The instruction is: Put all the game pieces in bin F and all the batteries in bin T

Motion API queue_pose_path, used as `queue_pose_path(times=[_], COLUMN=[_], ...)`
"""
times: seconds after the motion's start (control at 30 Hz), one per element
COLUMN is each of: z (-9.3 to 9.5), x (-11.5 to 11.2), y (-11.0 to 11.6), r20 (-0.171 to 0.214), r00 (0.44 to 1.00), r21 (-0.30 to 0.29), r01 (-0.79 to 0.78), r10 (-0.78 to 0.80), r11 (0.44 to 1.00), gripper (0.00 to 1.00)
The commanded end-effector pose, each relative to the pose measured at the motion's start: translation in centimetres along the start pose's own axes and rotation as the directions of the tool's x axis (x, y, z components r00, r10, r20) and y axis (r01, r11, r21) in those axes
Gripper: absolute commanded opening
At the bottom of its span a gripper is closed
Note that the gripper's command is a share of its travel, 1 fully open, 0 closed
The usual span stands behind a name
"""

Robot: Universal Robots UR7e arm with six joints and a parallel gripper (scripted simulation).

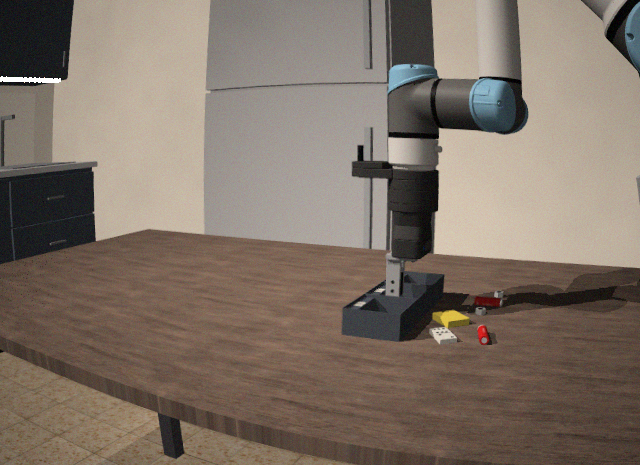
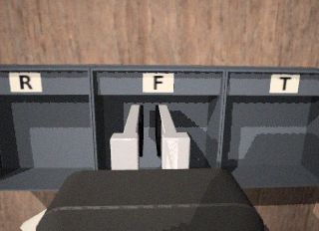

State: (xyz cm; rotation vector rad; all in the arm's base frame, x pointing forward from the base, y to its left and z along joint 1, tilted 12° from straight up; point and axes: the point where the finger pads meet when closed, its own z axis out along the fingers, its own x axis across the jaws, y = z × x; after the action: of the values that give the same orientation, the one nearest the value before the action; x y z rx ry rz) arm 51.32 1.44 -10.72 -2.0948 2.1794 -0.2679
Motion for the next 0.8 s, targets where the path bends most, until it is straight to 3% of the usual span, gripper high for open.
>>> queue_pose_path(times=[0.0, 0.27, 0.47, 0.77], z=[-0.7, -1.6, -3.8, -3.8], x=[0.0, 0.0, 0.0, -0.5], y=[-0.1, -0.1, 0.0, -0.1], r20=[0.000, 0.000, 0.000, 0.000], r00=[1.000, 1.000, 1.000, 1.000], r21=[0.001, 0.001, 0.001, 0.001], r01=[0.000, 0.000, 0.000, 0.000], r10=[0.000, 0.000, 0.000, 0.000], r11=[1.000, 1.000, 1.000, 1.000], gripper=[0.31, 0.31, 0.31, 0.31])
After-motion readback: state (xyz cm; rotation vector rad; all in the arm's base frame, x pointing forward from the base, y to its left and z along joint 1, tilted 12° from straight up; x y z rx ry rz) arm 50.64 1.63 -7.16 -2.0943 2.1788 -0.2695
